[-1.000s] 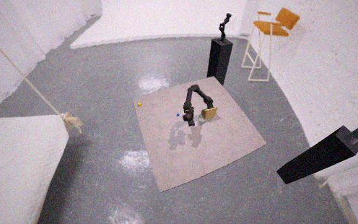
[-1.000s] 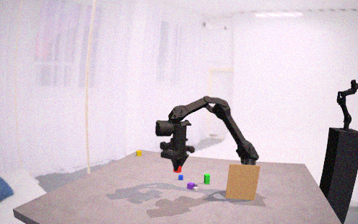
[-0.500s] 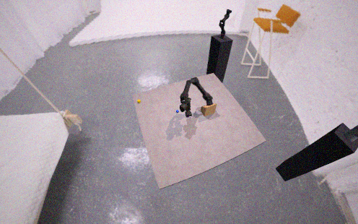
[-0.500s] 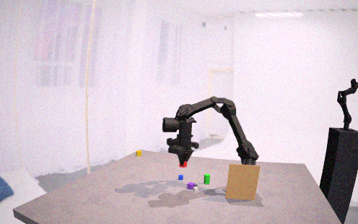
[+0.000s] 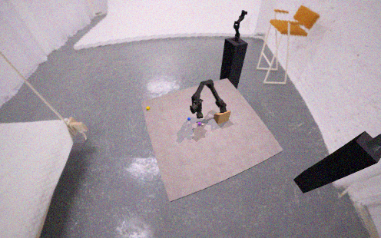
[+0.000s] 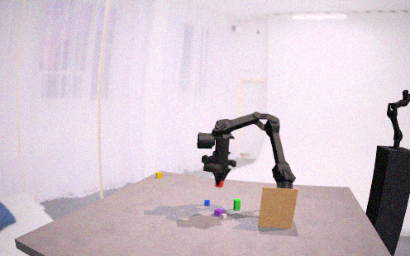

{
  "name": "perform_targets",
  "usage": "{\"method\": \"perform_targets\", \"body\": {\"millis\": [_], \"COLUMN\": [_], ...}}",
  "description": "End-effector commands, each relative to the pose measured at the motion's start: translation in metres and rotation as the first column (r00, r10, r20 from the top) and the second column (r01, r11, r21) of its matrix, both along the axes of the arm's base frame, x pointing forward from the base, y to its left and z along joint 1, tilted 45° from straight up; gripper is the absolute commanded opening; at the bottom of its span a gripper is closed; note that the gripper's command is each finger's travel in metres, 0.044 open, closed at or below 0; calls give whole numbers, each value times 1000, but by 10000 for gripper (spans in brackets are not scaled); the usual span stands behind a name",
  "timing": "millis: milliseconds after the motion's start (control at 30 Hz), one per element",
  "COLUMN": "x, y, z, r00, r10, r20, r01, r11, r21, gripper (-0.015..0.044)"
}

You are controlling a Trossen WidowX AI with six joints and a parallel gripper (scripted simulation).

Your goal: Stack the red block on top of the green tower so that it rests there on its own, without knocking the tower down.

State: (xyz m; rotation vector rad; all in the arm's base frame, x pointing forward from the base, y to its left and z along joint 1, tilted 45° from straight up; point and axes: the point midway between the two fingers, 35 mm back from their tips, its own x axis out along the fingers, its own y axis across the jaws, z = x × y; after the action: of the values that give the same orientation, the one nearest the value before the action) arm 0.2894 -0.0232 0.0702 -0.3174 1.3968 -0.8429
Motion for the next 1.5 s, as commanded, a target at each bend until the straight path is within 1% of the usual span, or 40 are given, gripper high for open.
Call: {"method": "perform_targets", "body": {"millis": [0, 367, 733, 1067, 1267, 1467], "x": [-11, -45, -77, -83, -82, -83], "y": [-11, -39, -59, -87, -89, -104], "z": [8, 31, 45, 23, 17, 2], "r00": [1000, 1000, 1000, 1000, 1000, 1000], "r10": [0, -8, -17, -17, -17, -17], "r20": [-8, -2, 1, 1, 1, 2], "r01": [0, 8, 17, 17, 17, 17], "r11": [1000, 1000, 999, 999, 999, 999], "r21": [-7, -20, -33, -34, -34, -35], "gripper": [0, 0, 0, 0, 0, 0]}}
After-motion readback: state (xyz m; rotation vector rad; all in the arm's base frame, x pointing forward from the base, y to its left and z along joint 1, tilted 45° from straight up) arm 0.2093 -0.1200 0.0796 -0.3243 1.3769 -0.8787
